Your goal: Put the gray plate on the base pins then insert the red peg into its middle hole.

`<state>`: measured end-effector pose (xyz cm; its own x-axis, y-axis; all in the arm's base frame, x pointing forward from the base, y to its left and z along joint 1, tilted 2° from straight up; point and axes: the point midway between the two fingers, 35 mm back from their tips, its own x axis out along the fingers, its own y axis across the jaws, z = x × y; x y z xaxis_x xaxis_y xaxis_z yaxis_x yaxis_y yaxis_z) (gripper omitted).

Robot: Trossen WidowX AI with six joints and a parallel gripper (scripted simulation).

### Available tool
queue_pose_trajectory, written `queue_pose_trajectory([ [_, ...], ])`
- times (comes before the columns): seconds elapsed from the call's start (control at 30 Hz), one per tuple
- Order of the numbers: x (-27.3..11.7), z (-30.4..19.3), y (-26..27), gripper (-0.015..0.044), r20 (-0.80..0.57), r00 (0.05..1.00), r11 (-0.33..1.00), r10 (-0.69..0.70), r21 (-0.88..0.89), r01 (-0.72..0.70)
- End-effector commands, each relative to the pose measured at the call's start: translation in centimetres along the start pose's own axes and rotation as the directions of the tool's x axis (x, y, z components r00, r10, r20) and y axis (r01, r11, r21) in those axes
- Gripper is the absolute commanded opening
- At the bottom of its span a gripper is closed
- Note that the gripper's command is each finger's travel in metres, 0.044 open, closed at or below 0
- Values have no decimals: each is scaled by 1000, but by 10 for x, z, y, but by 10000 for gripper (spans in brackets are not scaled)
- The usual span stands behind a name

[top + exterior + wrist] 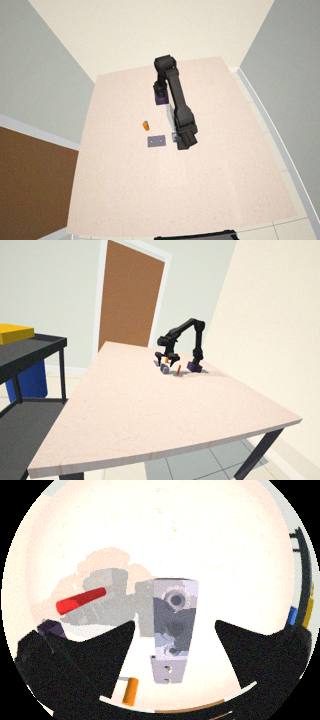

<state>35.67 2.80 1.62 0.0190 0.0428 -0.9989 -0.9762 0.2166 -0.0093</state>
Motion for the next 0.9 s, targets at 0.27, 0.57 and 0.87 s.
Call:
queue_pose_trajectory([
  [0.27,22,-1,2,440,-8,1000,1000,9,3,-9],
  [0.57,36,-1,3,440,-8,1000,1000,9,3,-9],
  [0.87,37,-1,4,256,-8,1000,1000,9,3,-9],
])
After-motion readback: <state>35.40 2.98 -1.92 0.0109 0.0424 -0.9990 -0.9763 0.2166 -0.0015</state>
